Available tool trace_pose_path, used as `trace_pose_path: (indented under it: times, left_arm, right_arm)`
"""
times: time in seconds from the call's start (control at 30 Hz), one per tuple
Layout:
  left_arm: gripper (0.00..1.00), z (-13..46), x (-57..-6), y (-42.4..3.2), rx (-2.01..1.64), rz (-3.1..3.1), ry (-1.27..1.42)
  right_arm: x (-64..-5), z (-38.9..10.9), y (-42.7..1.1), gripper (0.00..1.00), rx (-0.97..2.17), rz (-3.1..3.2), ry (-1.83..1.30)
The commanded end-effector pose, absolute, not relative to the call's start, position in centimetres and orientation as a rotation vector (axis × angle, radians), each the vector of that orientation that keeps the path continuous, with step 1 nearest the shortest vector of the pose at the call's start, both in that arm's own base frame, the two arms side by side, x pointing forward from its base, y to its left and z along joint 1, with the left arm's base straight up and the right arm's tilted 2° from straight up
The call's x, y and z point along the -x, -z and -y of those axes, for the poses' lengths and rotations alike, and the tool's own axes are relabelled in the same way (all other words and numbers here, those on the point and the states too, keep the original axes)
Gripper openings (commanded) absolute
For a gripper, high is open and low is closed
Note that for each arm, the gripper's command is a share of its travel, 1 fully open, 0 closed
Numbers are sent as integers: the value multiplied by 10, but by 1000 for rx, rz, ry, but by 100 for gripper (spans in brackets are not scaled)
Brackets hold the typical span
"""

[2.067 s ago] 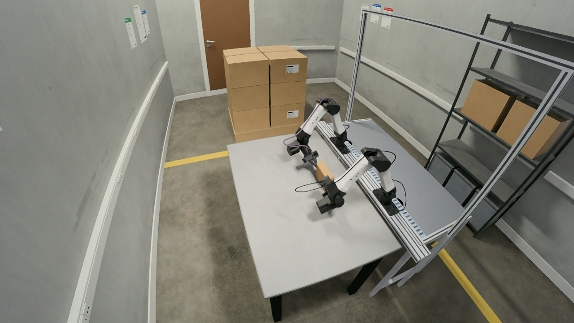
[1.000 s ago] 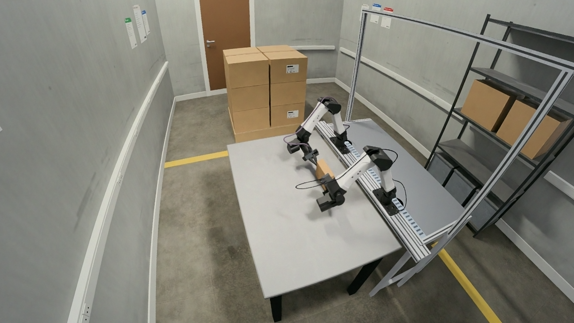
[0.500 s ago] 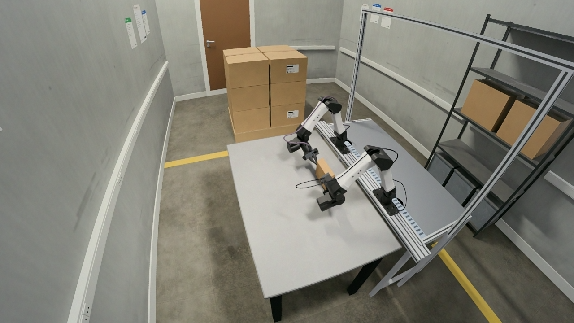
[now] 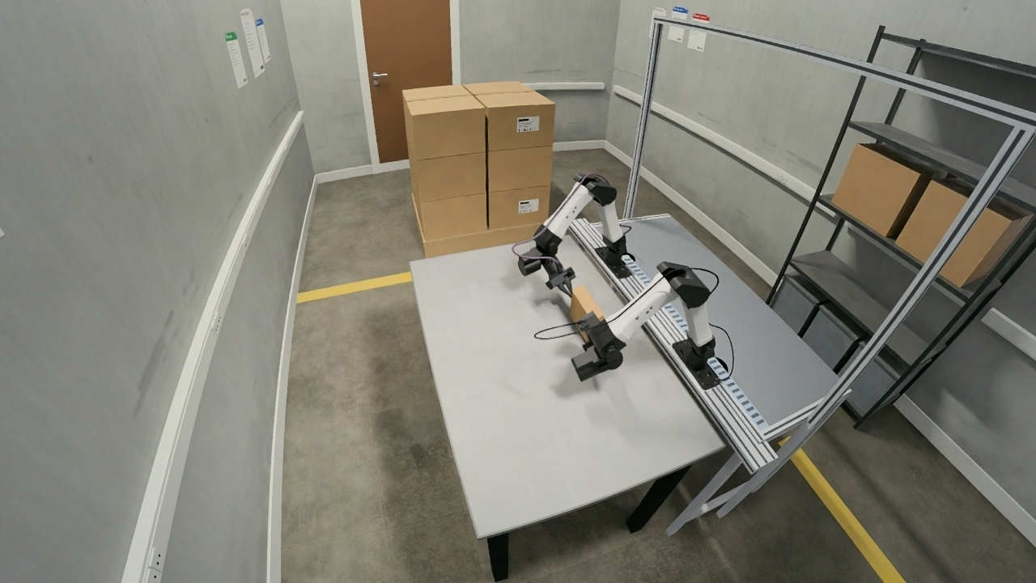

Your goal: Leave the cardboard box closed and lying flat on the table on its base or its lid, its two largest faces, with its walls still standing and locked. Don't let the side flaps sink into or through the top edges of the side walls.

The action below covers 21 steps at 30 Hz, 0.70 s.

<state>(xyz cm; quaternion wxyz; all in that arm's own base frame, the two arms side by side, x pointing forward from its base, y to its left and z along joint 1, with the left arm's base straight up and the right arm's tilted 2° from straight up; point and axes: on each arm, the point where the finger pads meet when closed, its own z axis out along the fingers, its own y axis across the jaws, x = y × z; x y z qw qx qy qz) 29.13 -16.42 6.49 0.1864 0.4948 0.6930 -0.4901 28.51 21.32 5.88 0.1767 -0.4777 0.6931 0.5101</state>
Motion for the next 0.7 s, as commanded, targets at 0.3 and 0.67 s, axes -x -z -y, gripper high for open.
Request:
trace_pose_path:
  times: [0.3,0.67]
  left_arm:
    - [1,174,-288,-76,-1413,-1896,1365]
    - [1,174,-289,-75,-1421,-1885,1347]
  right_arm:
    - [-285,-221,-74,1,1381,-1884,-1414]
    - [-287,-221,-75,1,1391,-1870,-1393]
